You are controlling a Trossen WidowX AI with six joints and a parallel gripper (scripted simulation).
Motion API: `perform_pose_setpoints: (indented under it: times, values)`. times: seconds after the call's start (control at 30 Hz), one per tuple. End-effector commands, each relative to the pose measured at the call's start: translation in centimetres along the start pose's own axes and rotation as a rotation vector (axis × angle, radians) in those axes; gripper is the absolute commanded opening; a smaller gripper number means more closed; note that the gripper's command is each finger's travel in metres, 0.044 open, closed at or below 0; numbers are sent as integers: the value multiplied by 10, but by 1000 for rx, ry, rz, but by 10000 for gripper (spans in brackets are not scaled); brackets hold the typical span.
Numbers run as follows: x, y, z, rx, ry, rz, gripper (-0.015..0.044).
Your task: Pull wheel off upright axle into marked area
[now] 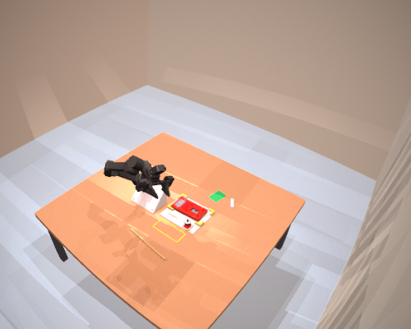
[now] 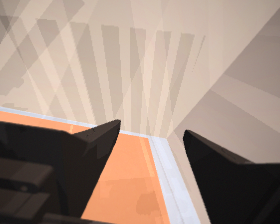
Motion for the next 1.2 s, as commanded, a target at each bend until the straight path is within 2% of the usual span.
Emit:
perform_pose_setpoints:
  times: [0.0, 0.3, 0.6, 0.93, 1.17]
  values:
    - [-19, 2, 46, -15, 128, 47, 300]
    - [-44, -17, 156, -57, 414, 267, 300]
    - [-42, -62, 259, -75, 619, 624, 300]
    - [-11, -128, 342, -11, 659, 1133, 300]
    - [-9, -133, 344, -3, 653, 1166, 300]
Point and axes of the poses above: the point midway between the two fingers, 35 mm back from their tips, its own x axis back along the fingers, its own z axis across the jaws, y = z × x, the point moved 6 cm from there along x, back along the fingers, and after that the axes turned 10 degrees about x, right-handed, at the moved point
